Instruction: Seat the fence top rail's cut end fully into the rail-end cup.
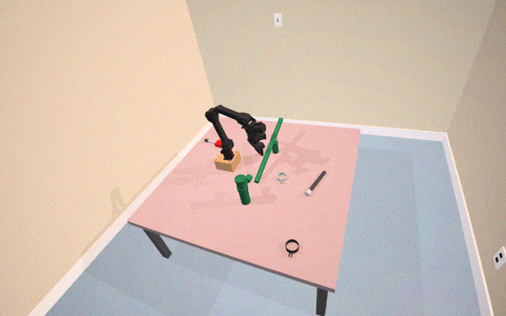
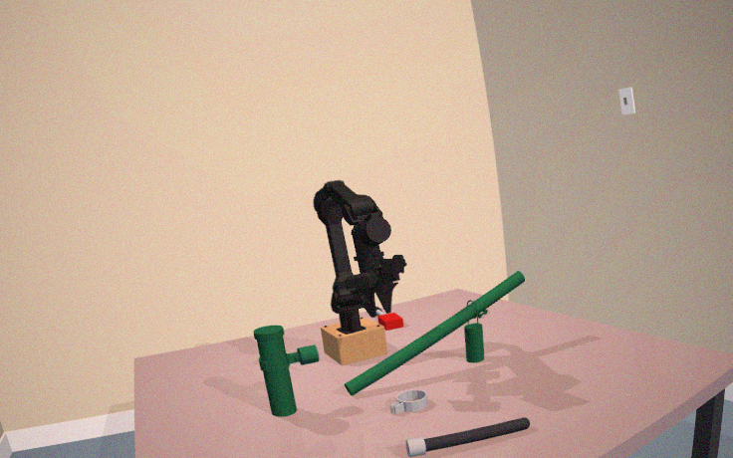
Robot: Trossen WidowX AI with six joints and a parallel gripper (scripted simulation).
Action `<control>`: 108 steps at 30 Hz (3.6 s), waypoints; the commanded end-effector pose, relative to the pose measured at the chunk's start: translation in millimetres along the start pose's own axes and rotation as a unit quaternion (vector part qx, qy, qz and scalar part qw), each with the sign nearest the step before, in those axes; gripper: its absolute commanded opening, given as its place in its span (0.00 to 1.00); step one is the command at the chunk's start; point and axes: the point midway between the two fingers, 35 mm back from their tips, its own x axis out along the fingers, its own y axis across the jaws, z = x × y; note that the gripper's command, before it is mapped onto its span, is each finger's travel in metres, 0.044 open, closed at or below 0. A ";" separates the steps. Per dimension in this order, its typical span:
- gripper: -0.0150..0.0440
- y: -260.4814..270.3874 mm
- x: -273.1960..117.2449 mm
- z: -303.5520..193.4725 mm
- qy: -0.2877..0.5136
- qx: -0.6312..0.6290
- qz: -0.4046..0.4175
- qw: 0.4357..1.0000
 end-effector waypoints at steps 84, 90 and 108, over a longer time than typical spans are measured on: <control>1.00 33.9 148.2 -11.3 0.043 -0.369 0.119 0.921; 0.78 33.6 148.3 -11.0 0.043 -0.369 0.119 0.921; 0.38 33.4 146.9 -10.9 0.043 -0.369 0.119 0.921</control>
